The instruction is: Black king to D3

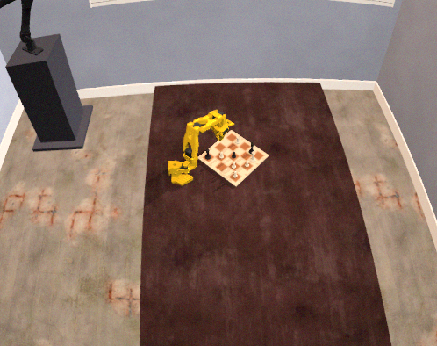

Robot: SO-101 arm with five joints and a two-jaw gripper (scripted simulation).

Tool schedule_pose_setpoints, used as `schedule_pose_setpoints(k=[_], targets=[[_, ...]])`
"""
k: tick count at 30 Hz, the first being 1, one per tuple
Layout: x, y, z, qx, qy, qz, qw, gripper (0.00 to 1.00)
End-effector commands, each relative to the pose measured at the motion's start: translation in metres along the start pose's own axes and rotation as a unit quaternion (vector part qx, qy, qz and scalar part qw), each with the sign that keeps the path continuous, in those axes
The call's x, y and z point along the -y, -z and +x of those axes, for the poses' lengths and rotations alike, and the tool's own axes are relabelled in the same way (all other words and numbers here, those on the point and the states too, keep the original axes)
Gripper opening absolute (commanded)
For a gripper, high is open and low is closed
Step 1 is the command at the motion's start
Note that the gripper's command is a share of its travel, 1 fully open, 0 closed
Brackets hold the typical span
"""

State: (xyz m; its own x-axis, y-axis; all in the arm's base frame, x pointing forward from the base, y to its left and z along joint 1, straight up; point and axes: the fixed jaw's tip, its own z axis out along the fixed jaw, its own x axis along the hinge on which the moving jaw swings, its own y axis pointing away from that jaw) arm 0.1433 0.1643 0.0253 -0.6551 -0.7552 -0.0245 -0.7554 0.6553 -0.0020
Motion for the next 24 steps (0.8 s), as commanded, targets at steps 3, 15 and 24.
schedule_pose_setpoints(k=[3, 15, 24], targets=[[-0.002, 0.000, 0.001, 0.001, 0.003, -0.001, 1.000, 0.00], [-0.002, 0.000, 0.001, 0.001, 0.003, -0.001, 1.000, 0.00], [-0.002, 0.012, 0.001, 0.001, 0.003, -0.001, 1.000, 0.00]])
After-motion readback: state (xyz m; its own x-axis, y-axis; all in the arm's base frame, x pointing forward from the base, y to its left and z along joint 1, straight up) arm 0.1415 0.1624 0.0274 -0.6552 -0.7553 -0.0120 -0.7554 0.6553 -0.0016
